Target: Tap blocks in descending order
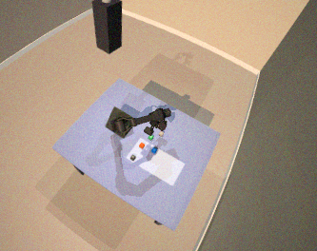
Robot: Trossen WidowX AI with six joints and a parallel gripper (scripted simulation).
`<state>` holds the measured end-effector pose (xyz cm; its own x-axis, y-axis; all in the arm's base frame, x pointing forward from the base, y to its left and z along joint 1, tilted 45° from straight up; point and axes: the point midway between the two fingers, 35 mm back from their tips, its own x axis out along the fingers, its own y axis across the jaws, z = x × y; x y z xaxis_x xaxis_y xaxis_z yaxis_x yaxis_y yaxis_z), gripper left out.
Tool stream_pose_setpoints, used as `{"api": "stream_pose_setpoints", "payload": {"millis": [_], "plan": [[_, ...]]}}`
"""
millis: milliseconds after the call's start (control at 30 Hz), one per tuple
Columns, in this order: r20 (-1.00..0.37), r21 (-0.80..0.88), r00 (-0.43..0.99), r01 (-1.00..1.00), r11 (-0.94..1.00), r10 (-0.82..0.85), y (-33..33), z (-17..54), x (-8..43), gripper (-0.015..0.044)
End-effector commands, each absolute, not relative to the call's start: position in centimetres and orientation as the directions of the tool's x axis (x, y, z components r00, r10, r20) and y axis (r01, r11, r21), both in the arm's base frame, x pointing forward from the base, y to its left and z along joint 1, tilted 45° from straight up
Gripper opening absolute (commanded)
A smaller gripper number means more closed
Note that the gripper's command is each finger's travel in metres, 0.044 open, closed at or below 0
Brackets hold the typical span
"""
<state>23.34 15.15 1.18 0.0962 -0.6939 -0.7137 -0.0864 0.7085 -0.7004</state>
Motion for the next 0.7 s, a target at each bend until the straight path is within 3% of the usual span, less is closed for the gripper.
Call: {"api": "stream_pose_setpoints", "payload": {"millis": [0,367,667], "plan": [[-0.717,-0.697,0.093,-0.08,0.713,-0.691,15.2,1.1,23.3,0.04],[-0.72,-0.693,0.096,-0.078,0.716,-0.687,20.8,-3.5,27.5,0.04],[-0.72,-0.693,0.096,-0.078,0.716,-0.687,20.9,-3.6,27.6,0.04]]}}
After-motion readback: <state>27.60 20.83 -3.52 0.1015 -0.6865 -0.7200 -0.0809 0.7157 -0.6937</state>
